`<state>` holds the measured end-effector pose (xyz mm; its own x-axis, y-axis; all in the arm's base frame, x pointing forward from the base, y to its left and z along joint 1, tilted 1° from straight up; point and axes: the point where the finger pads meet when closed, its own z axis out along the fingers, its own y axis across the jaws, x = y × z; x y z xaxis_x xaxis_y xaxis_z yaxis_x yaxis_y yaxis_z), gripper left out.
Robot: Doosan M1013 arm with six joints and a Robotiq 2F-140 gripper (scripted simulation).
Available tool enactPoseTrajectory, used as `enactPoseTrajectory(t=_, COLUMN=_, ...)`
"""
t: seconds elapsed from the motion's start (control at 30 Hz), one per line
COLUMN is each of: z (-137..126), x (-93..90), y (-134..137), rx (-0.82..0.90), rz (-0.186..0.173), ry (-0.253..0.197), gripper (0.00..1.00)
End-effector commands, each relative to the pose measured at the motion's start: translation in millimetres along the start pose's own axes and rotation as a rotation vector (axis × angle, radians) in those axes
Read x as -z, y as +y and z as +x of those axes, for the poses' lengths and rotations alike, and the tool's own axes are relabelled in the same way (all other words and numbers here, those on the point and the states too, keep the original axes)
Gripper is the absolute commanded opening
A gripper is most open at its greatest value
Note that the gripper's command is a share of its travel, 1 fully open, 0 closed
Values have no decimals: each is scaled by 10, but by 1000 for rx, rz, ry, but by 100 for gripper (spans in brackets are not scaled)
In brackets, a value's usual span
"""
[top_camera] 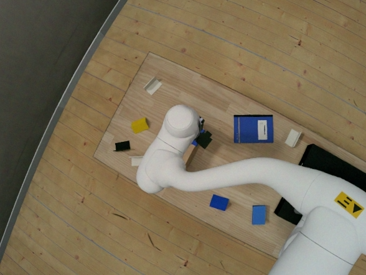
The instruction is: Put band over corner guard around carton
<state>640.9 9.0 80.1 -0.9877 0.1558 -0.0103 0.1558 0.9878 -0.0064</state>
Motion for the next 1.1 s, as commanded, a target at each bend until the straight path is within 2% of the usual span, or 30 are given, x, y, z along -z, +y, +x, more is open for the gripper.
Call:
enactPoseTrajectory(t=0.0, z=27, x=-35, y=8, rx=-1, rz=0, ry=5, gripper=18)
enactPoseTrajectory(t=1.07, z=-3, x=213, y=13, rx=-1, rz=-1, ry=0, gripper=18)
